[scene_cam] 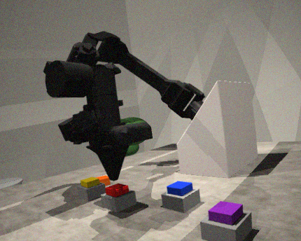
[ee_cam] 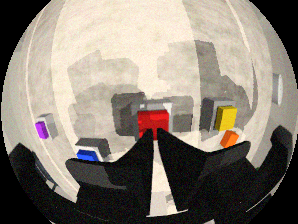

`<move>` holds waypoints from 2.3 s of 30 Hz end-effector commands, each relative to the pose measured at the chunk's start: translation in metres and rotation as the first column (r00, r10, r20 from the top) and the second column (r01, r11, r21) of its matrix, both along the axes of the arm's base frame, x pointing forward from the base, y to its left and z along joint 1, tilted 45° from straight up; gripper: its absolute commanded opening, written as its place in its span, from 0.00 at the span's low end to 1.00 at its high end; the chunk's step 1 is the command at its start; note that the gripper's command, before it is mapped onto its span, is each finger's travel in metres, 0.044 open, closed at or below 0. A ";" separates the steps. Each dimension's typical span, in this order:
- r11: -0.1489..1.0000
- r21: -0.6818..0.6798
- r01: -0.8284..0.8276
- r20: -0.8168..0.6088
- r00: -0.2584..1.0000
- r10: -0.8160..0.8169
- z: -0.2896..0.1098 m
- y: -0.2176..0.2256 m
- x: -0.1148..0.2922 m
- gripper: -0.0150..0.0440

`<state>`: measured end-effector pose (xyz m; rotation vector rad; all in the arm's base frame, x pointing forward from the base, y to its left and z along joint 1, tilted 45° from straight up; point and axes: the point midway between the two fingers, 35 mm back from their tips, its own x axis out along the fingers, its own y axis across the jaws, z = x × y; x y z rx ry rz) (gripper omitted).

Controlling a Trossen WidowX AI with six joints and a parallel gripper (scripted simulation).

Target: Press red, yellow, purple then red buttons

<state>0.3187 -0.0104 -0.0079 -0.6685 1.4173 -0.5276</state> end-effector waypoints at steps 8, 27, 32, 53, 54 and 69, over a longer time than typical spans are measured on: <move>1.000 -0.010 -0.004 -0.010 1.000 0.004 -0.013 -0.013 -0.001 0.29; 1.000 -0.010 -0.004 -0.010 1.000 0.003 -0.016 -0.016 -0.001 0.29; 1.000 -0.006 -0.003 -0.007 1.000 0.003 0.000 0.001 -0.002 0.29; 1.000 -0.011 -0.004 -0.010 1.000 0.003 0.127 -0.025 -0.002 0.29; 1.000 -0.011 -0.004 -0.010 1.000 0.003 0.127 -0.025 -0.002 0.29; 1.000 -0.013 -0.004 -0.009 1.000 0.003 0.084 -0.068 0.003 0.29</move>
